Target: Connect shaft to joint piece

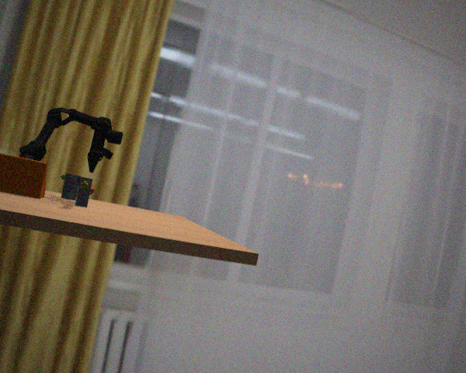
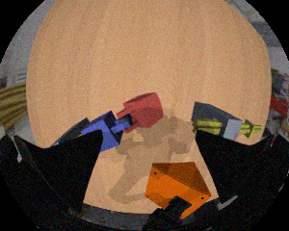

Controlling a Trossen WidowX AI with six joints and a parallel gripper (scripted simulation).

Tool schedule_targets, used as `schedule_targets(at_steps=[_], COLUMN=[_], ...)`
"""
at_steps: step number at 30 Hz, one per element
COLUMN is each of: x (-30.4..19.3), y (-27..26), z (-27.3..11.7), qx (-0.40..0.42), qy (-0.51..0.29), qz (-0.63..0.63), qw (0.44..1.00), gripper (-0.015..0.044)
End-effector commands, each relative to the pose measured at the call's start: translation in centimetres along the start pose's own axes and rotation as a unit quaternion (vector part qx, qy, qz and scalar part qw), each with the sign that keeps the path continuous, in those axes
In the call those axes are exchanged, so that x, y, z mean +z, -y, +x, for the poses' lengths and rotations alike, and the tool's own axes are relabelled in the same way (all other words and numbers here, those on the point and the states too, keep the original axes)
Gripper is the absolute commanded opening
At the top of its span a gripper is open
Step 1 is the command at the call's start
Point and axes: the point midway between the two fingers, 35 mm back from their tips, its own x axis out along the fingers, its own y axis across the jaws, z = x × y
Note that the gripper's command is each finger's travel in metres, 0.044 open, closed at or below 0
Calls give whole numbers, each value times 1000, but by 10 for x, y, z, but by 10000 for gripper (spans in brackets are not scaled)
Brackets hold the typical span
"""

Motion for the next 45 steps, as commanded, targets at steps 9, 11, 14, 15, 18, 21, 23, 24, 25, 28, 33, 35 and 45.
schedule_targets(at_steps=[9,11,14,15,18,21,23,24,25,28,33,35,45], x=[1,1,1,1,2,2,2,2,2,2,3,3,4], y=[1,1,2,2,2,2,3,3,3,3,4,4,5], z=[2,2,3,3,4,5,5,6,6,7,8,8,11], qx=[23,27,32,34,39,44,48,49,51,56,65,68,82], qy=[-5,-5,-5,-5,-5,-3,-3,-2,-1,1,5,8,22], qz=[-156,-182,-222,-234,-273,-311,-336,-349,-361,-398,-457,-480,-591], qw=[987,983,975,972,961,949,941,936,931,916,887,874,802], gripper=[440,440,440,440,440,440,440,440,440,440,440,440,440])
